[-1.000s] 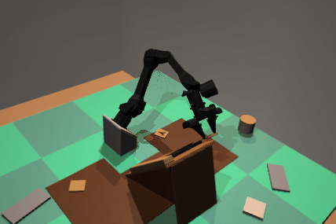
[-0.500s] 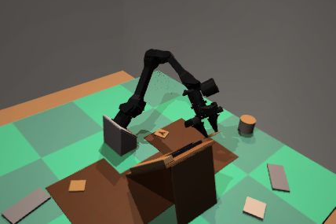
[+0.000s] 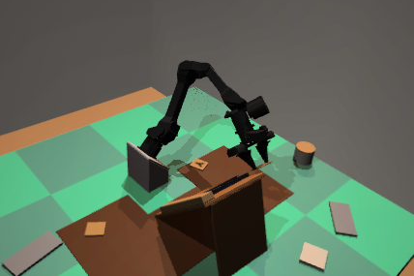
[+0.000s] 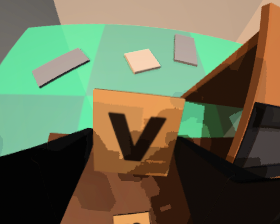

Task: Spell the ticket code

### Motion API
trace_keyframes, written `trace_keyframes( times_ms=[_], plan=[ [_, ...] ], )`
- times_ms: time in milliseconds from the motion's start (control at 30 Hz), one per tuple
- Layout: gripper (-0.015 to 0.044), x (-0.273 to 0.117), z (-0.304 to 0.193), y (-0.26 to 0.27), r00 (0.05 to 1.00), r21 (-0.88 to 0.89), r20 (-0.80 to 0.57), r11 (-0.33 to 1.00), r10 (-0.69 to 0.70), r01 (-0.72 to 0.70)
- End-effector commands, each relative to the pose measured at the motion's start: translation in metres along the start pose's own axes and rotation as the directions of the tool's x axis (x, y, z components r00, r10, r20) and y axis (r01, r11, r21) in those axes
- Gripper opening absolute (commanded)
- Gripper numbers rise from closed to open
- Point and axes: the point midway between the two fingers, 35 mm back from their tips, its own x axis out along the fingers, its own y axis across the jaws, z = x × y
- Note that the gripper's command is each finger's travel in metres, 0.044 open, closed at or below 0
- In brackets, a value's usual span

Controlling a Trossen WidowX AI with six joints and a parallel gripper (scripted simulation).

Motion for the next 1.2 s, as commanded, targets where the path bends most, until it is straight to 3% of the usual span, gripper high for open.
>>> trace_keyframes(
  times_ms=[0,1167],
  plan=[
    [0.0000,0.001,-0.003,-0.004,1.000,-0.003,-0.006,1.000,-0.002,0.002],
    [0.0000,0.002,-0.004,-0.023,1.000,-0.003,-0.006,1.000,-0.003,0.003]
  ],
)
